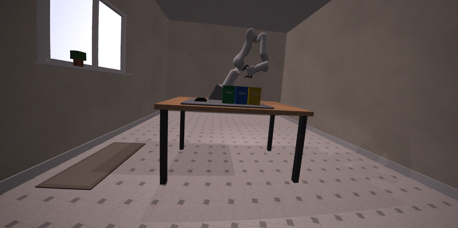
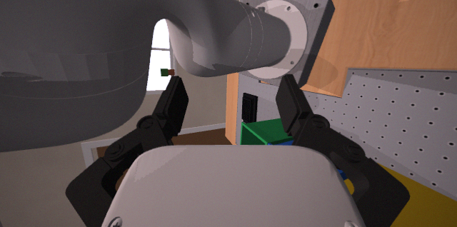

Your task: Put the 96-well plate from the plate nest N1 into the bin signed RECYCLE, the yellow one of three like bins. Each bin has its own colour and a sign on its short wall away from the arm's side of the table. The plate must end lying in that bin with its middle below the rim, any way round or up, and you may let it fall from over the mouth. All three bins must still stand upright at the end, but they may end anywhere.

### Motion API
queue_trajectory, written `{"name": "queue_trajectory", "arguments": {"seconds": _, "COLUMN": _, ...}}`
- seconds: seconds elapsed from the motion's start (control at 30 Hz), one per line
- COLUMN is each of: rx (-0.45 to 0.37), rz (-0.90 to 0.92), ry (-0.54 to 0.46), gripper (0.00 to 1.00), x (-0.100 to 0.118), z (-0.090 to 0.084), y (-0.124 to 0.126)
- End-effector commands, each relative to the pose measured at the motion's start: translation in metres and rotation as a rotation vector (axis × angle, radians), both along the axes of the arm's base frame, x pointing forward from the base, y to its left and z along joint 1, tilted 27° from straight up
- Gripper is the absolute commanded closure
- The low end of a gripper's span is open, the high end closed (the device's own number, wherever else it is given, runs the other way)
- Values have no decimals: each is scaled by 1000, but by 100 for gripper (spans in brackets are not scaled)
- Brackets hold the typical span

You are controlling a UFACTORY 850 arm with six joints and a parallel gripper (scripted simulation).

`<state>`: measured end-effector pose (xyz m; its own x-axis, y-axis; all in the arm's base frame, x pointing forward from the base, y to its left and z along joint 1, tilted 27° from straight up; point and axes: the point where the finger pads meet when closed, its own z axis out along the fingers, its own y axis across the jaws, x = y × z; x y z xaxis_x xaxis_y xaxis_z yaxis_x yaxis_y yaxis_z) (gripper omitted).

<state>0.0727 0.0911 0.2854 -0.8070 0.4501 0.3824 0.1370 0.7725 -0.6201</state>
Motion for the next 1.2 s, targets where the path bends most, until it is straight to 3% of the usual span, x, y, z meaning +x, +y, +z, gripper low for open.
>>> {"name": "queue_trajectory", "arguments": {"seconds": 0.0, "rx": 12, "rz": -158, "ry": -15, "gripper": 0, "x": 19, "z": -9, "y": 9}}
{"name": "queue_trajectory", "arguments": {"seconds": 0.3, "rx": 18, "rz": -281, "ry": -29, "gripper": 0, "x": 37, "z": -17, "y": 14}}
{"name": "queue_trajectory", "arguments": {"seconds": 0.8, "rx": 22, "rz": -628, "ry": -73, "gripper": 0, "x": 89, "z": -40, "y": 12}}
{"name": "queue_trajectory", "arguments": {"seconds": 1.17, "rx": 18, "rz": -779, "ry": -93, "gripper": 0, "x": 118, "z": -54, "y": 4}}
